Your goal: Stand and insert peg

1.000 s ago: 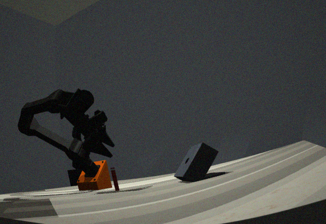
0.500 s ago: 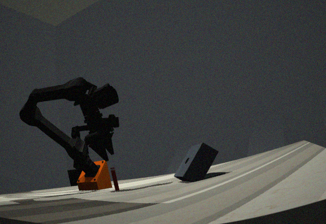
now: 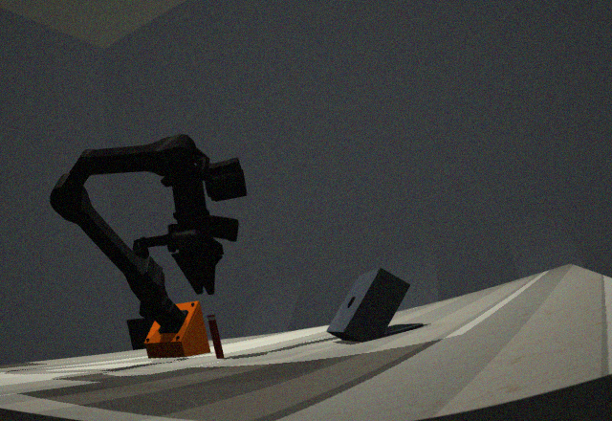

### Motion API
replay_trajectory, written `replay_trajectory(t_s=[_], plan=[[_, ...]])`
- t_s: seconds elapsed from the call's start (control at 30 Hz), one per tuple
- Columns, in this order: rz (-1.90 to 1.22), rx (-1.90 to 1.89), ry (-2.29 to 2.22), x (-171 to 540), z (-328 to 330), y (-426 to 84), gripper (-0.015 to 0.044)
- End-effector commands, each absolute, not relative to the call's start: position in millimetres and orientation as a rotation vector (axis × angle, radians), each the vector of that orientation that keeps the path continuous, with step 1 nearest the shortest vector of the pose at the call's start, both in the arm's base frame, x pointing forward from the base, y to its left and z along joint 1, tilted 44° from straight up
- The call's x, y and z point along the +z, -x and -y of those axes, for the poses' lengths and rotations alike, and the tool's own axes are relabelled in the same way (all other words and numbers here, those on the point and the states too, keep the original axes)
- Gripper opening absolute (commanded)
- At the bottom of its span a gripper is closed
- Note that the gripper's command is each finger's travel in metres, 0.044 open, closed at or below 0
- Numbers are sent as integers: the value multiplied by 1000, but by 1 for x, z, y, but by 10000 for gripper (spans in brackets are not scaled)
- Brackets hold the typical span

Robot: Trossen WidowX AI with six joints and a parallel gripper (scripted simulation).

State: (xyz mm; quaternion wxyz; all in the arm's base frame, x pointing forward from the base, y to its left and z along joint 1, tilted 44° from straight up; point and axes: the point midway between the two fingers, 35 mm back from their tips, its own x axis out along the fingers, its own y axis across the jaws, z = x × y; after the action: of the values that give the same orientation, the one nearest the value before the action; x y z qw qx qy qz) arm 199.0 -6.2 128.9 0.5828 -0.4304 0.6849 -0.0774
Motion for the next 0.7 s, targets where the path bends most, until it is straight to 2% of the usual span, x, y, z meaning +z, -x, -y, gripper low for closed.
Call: replay_trajectory(t_s=[0.0, 0.67], plan=[[-1592, -193, 1015, 131, 5, -201, 440], [-1598, -166, 1038, 107, 27, -204, 440]])
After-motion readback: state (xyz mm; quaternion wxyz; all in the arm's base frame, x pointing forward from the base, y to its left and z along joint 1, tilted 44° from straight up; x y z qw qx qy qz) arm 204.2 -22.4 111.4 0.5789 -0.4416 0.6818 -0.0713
